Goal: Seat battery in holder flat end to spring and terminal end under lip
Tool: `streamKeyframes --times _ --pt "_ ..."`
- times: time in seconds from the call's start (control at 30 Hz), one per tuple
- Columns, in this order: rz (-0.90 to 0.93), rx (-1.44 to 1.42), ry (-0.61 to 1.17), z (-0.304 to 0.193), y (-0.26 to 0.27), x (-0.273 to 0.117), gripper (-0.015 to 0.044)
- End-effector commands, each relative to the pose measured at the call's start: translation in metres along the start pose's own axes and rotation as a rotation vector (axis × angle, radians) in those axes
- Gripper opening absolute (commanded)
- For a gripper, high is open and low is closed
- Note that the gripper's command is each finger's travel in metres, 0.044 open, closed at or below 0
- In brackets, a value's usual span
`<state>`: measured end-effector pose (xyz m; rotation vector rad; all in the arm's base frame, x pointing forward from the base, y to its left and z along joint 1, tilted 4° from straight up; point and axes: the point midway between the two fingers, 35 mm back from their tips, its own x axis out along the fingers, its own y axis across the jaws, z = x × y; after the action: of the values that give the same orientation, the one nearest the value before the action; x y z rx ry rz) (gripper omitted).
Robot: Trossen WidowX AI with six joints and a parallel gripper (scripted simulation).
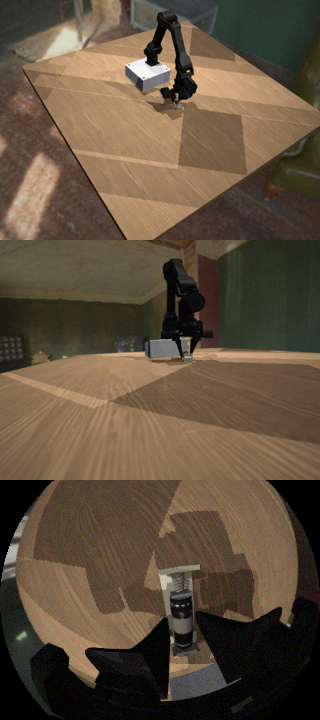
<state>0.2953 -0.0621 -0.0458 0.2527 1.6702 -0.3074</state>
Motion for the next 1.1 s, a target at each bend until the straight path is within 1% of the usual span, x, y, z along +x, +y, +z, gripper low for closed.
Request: streamKeyframes --times 0.0,0.1,0.3,0.37,0.53,0.63,0.67,1.07 --pt "0.001 0.001 -0.001 0.000 0.000 -0.007 0.0166" --pt "0.001 0.000 -0.002 0.000 0.000 -0.013 0.0166" --pt "0.001 0.000 -0.002 0.000 0.000 -0.014 0.0166" --pt "0.000 -0.001 0.002 -0.001 0.000 -0.019 0.0219" --pt "0.001 0.000 -0.001 -0.005 -0.002 -0.077 0.0350" --pt "0.001 0.000 -0.002 -0.007 -0.002 -0.085 0.0429" --pt "0.001 0.000 -0.002 -0.007 -0.002 -0.085 0.0440" --pt "0.001 0.000 -0.002 -0.007 -0.002 -0.085 0.0440"
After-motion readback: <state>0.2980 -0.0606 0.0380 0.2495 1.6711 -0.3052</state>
